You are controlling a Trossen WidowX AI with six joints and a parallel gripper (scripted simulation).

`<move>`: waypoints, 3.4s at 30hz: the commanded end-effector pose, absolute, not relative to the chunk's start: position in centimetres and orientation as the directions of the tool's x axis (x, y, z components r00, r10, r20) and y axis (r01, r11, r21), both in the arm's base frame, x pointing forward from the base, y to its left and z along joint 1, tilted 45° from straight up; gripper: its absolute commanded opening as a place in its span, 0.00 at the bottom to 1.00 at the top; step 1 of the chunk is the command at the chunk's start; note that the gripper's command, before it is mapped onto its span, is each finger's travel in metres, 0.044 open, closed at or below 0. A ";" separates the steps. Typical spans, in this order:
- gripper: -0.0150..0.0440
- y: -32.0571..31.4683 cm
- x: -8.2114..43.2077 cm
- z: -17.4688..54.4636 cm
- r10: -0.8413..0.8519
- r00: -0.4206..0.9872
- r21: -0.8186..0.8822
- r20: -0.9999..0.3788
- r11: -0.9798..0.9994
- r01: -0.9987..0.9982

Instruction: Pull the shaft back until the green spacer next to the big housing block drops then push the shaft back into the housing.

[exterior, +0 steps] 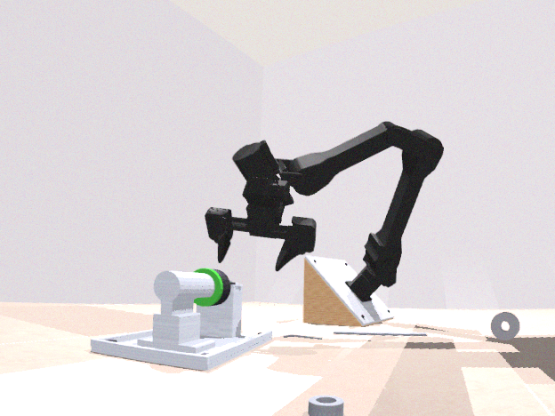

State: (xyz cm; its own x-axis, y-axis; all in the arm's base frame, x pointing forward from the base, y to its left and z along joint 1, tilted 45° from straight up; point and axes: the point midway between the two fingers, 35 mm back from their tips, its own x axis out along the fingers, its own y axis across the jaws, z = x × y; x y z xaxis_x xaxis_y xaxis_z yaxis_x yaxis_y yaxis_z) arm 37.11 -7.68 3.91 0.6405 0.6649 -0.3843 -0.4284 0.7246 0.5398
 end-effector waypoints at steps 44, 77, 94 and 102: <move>1.00 -10.2 33.2 -1.2 0.650 0.687 0.653 -0.326 0.680 -0.334; 1.00 -7.3 36.1 -2.6 0.651 0.687 0.654 -0.323 0.678 -0.335; 1.00 -7.3 36.1 -2.6 0.651 0.687 0.654 -0.323 0.678 -0.335; 1.00 -7.3 36.1 -2.6 0.651 0.687 0.654 -0.323 0.678 -0.335</move>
